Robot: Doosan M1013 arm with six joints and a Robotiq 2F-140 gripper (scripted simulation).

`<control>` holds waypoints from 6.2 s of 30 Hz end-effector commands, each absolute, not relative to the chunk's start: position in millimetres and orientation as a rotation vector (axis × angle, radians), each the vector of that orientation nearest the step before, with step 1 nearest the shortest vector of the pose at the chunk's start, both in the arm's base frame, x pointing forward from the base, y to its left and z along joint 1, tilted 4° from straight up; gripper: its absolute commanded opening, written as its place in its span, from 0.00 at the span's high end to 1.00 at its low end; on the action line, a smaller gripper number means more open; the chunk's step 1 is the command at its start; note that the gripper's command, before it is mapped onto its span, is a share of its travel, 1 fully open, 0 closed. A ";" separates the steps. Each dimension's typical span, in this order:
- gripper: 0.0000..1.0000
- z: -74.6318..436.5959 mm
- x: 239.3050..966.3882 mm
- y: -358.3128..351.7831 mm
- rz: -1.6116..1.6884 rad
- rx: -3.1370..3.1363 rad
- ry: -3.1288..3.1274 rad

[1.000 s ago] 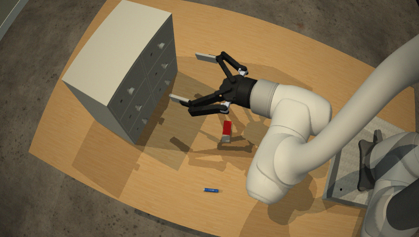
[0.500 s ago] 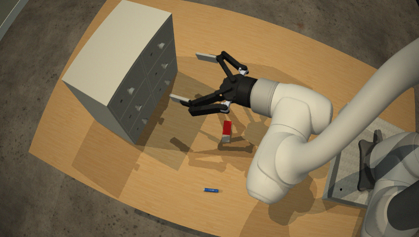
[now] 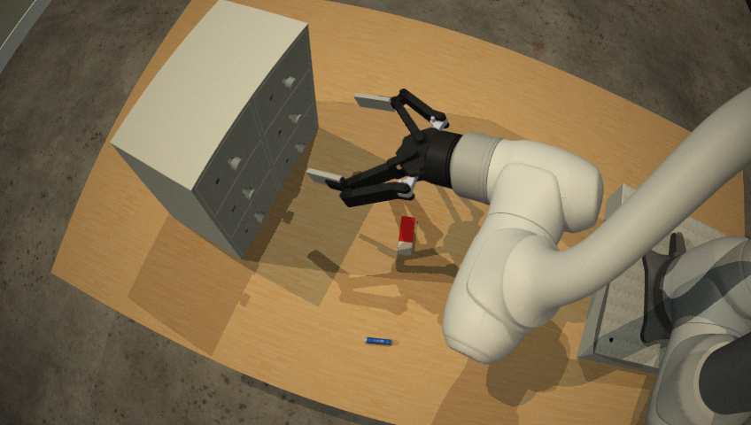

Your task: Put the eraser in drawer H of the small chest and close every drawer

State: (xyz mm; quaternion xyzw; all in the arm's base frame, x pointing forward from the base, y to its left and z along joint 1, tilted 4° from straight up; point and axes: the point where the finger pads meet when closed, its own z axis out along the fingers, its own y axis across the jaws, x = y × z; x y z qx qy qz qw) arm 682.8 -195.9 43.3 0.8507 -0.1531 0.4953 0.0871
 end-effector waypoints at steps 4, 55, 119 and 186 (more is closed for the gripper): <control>0.00 49.0 678.2 -194.2 1.394 2.589 -0.466; 0.00 74.3 651.7 -193.3 0.979 2.793 -0.515; 0.00 131.5 609.5 -169.1 0.070 3.087 -0.553; 0.00 142.0 647.6 -42.4 -0.108 3.106 -0.556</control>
